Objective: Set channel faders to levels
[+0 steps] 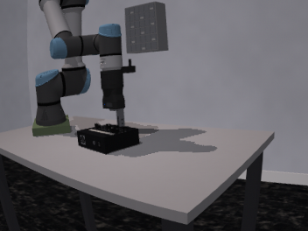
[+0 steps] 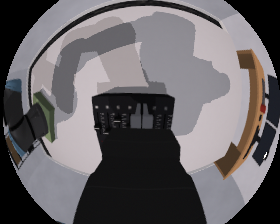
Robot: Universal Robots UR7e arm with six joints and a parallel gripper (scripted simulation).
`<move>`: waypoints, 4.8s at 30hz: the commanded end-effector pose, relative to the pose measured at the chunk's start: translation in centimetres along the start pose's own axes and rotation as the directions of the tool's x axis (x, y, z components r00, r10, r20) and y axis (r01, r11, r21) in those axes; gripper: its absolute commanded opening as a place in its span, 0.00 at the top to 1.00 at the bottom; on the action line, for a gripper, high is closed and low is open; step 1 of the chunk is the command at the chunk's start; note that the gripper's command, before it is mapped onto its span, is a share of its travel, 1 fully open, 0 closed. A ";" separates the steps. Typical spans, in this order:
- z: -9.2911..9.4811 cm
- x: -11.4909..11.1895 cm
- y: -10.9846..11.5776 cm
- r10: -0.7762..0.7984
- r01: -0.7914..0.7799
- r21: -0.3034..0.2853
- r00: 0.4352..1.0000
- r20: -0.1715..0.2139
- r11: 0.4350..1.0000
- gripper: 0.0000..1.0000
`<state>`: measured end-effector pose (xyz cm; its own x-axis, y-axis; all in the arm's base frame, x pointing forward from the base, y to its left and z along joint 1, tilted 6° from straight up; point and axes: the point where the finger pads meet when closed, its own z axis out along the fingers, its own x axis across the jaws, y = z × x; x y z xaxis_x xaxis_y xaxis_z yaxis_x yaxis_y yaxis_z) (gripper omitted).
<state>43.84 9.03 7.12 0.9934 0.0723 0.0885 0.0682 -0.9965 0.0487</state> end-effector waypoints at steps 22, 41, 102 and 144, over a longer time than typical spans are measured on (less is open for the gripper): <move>0.0 0.0 0.8 0.000 0.000 0.000 1.000 -0.001 1.000 1.00; 0.0 0.0 1.8 0.000 0.000 0.000 1.000 -0.001 1.000 1.00; 0.0 0.0 2.8 0.000 0.000 0.000 1.000 -0.001 1.000 1.00; 0.0 0.0 2.4 0.000 0.000 0.000 1.000 -0.001 1.000 1.00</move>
<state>44.02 6.46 7.24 0.9934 0.0723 0.0885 0.0682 -0.9965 0.0486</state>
